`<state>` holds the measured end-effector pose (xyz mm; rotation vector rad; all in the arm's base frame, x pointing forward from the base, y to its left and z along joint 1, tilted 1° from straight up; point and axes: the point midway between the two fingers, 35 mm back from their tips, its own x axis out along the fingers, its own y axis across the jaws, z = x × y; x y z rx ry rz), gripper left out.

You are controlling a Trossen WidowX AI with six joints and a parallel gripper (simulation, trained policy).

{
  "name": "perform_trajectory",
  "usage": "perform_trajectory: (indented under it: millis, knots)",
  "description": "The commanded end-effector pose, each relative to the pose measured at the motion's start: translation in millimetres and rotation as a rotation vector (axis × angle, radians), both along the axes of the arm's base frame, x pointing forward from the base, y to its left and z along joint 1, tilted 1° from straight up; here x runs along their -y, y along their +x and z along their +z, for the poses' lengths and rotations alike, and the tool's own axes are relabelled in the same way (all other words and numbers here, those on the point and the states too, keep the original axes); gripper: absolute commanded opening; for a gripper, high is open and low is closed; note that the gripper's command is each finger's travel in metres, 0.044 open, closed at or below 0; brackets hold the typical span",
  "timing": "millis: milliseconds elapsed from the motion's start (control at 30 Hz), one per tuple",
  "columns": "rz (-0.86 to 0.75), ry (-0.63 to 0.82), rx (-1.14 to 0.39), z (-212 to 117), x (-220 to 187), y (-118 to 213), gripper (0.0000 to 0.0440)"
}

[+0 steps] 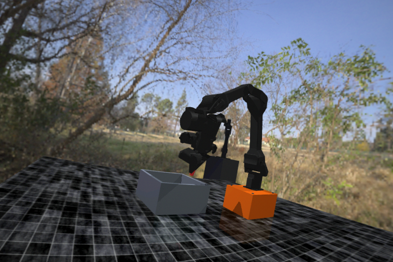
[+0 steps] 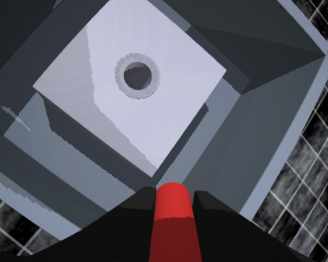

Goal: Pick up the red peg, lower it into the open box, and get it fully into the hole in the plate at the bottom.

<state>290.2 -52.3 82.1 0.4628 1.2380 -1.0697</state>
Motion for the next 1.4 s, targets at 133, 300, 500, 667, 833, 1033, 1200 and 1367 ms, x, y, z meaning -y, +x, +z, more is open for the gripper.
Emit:
perform_trajectory:
  millis: [133, 300, 500, 667, 833, 1033, 1200, 1367]
  knots:
    - [0.003, 0.039, 0.012, -12, 28, 16, 0.0000]
    - [0.025, 0.070, 0.020, -22, 44, 26, 0.0000]
    - [0.074, 0.114, 0.021, -40, 55, 34, 0.0000]
    - [0.115, 0.159, -0.004, -56, 58, 34, 0.0083]
    - [0.148, 0.184, -0.016, -64, 65, 37, 0.0153]
    - [0.191, 0.204, -0.004, -55, 71, 52, 0.0178]
    - [0.195, 0.241, 0.007, -52, 74, 69, 0.0310]
    - [0.205, 0.283, 0.041, -44, 75, 90, 0.0440]
